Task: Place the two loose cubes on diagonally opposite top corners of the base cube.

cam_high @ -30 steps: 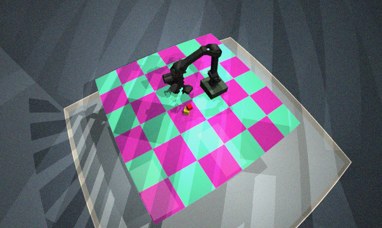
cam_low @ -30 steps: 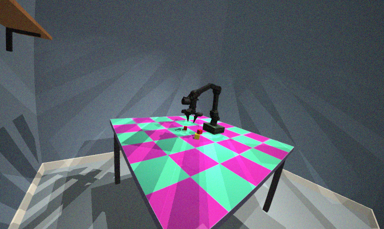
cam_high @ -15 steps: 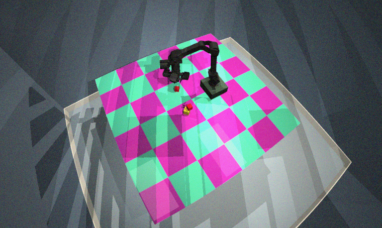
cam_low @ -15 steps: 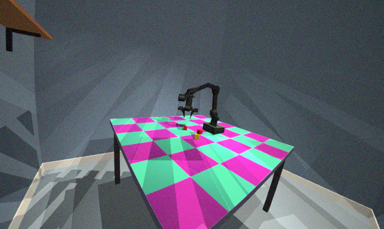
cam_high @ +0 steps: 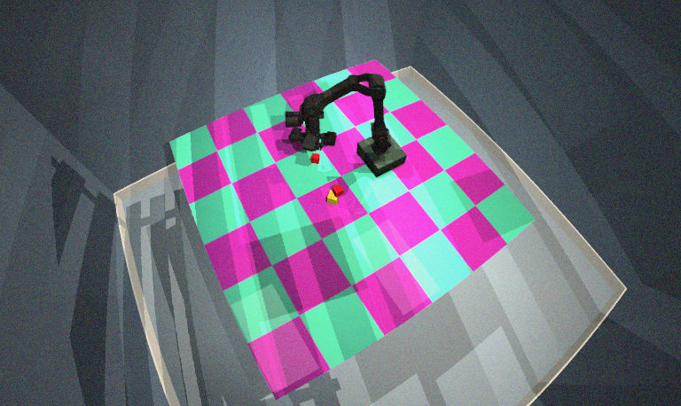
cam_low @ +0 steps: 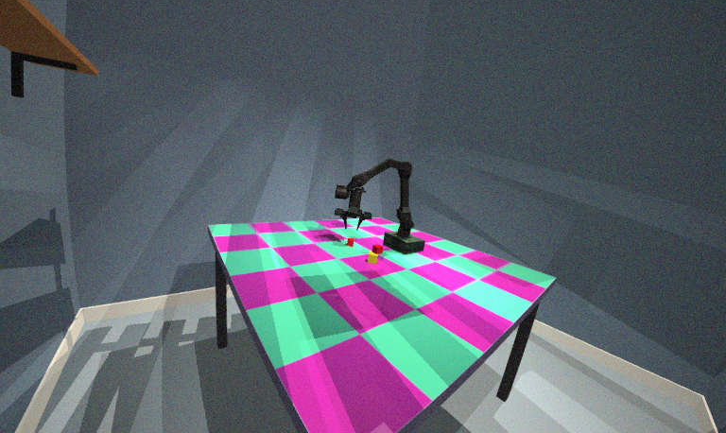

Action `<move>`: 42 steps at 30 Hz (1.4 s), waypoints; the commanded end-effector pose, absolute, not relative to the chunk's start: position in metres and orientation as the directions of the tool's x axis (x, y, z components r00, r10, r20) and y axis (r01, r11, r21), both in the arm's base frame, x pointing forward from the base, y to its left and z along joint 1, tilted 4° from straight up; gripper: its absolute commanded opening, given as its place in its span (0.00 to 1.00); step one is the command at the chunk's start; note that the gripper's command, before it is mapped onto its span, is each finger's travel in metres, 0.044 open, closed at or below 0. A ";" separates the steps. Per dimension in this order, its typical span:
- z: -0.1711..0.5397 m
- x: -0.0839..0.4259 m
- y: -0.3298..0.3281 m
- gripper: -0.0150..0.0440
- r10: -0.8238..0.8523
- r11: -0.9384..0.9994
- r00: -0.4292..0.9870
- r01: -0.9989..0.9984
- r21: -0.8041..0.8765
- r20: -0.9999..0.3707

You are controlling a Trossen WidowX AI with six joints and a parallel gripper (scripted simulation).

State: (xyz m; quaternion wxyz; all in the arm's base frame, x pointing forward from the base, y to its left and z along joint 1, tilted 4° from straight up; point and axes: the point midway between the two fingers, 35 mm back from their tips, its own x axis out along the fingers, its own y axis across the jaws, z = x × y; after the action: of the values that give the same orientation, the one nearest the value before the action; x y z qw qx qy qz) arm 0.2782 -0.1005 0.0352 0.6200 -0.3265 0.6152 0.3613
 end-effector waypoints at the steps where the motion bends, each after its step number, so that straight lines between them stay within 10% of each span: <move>1: 0.017 0.274 -0.099 0.70 0.047 0.521 -0.027 -0.852 0.048 -0.999; 35: -0.031 0.273 -0.097 0.70 0.047 0.521 -0.027 -0.852 0.048 -0.999; 42: -0.031 0.273 -0.097 0.43 0.047 0.521 -0.027 -0.852 0.048 -0.999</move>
State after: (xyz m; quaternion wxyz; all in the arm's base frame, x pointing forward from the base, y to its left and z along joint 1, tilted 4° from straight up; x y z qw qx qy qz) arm 0.2742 -0.0970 -0.0290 0.6176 -0.3273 0.6152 0.3647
